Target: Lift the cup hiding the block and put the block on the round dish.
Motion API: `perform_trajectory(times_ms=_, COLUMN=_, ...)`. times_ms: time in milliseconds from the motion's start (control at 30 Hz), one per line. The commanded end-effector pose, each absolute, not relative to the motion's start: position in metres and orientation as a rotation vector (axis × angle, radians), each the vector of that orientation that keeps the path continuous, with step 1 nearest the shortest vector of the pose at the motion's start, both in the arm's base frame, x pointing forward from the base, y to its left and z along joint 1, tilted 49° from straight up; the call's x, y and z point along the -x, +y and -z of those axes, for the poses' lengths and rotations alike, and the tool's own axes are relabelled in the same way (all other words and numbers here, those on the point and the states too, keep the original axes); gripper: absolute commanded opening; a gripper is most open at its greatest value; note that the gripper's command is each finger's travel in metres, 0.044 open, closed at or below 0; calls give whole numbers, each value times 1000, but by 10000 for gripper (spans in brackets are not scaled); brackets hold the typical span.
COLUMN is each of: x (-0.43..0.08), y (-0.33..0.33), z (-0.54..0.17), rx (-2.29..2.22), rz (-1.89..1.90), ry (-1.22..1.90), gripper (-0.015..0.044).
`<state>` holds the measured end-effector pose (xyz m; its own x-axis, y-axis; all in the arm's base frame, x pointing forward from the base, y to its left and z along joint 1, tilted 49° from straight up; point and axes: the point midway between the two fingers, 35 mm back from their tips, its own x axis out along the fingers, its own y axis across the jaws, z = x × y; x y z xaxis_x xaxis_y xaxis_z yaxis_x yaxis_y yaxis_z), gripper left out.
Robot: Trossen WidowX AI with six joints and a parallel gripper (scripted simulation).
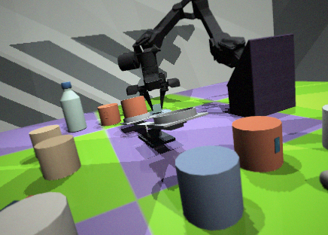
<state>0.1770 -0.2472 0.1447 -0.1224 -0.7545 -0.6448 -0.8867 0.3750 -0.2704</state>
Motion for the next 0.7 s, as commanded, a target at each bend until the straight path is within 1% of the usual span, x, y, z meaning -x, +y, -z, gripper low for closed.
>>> perform_trajectory(times_ms=0, x=-177, y=-247, z=-145, rx=1418, rz=-232, ry=1911, gripper=26)
perform_trajectory(times_ms=500, x=-178, y=-245, z=-146, rx=1417, rz=-233, ry=1911, gripper=420)
perform_trajectory(times_ms=533, x=-179, y=-240, z=-150, rx=1416, rz=-235, ry=1909, gripper=440)
perform_trajectory(times_ms=667, x=-185, y=-206, z=-179, rx=1418, rz=-242, ry=1906, gripper=440)
